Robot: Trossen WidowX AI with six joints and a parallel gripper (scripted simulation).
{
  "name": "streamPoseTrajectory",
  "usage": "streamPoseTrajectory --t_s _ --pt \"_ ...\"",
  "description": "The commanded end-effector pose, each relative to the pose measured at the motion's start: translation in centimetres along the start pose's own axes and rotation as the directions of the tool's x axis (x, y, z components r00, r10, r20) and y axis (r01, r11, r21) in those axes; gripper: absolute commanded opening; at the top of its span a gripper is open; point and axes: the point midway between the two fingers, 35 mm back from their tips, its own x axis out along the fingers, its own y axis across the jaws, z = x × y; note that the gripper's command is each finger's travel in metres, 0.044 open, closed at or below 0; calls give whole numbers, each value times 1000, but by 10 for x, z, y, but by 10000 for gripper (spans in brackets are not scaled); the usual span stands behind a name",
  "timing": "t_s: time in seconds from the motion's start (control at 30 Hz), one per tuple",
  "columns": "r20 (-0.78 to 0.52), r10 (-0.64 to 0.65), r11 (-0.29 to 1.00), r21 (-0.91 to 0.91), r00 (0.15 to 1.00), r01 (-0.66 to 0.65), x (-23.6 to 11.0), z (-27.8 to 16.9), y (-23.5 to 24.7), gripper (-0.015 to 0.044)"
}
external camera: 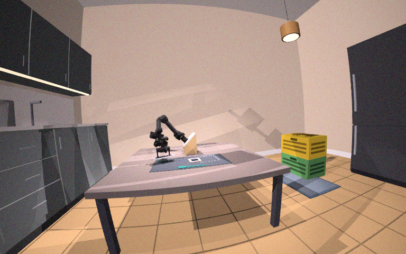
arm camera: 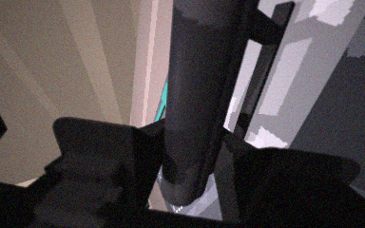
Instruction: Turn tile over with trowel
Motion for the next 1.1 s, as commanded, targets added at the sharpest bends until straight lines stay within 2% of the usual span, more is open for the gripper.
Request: streamPoseTrajectory --t_s 0.0,0.67,1.07 --pt "6 7 1000 -1 1000 -7 -7 2 8 0" --pt "145 -32 999 43 989 26 54 -28 38 0" --pt "250 -33 995 97 968 9 78 -59 59 0"
